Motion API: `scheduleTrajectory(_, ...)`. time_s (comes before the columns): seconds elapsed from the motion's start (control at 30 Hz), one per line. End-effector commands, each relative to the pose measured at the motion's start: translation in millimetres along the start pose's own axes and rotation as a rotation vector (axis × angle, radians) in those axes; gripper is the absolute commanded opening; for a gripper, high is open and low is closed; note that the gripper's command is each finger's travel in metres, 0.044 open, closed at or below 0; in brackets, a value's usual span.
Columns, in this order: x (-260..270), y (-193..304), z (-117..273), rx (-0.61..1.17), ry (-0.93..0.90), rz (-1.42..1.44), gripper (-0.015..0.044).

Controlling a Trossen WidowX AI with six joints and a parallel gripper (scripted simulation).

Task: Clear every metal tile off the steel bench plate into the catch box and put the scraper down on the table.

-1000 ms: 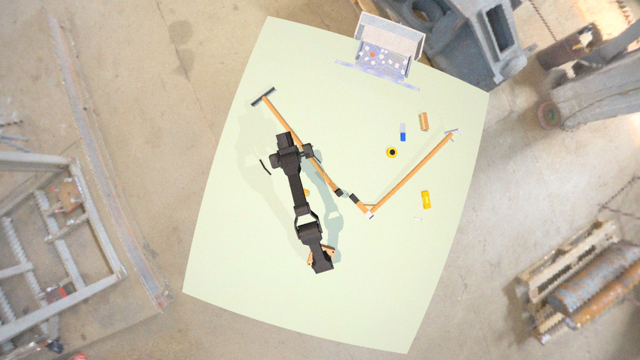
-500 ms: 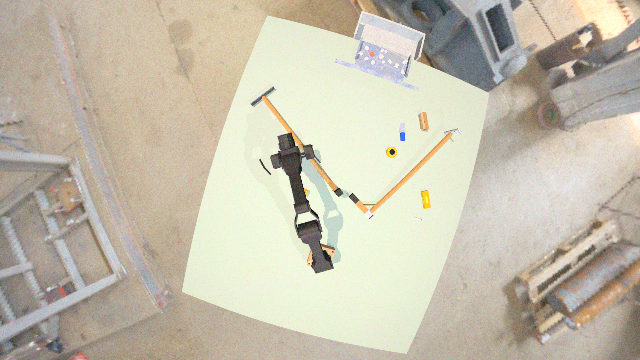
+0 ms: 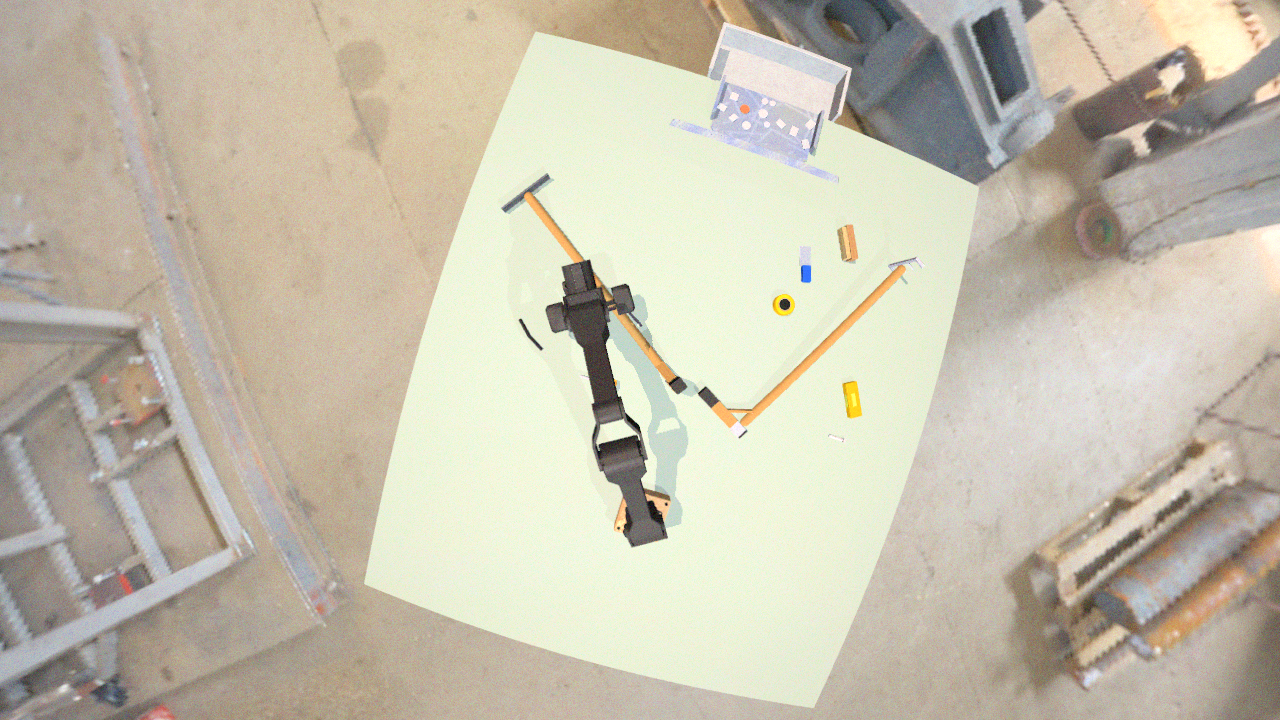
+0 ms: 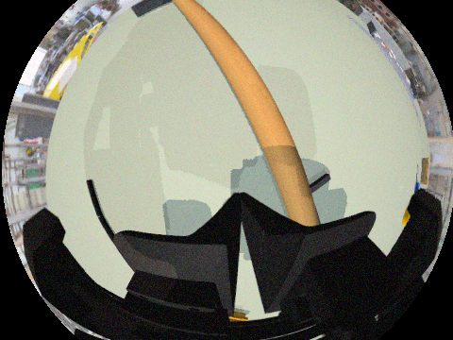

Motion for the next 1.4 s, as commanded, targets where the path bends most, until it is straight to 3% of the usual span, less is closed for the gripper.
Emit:
scheduleTrajectory(0.0, -2.1, -2.6, -0.6, 0.000, -0.005, 0.003, 0.0000)
scheduleTrajectory(1.37, -34.3, -27.1, -4.3, -0.007, -0.002, 0.003, 0.0000)
Point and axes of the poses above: the point midway between the two fingers, 35 mm back from their tips, its own z axis back along the fingers, its own x axis across the jaws, y = z × x, the point moved 4 cm from there along z, back along the fingers, and after that the axes turned 12 degrees about -z, right-handed, at the moved point
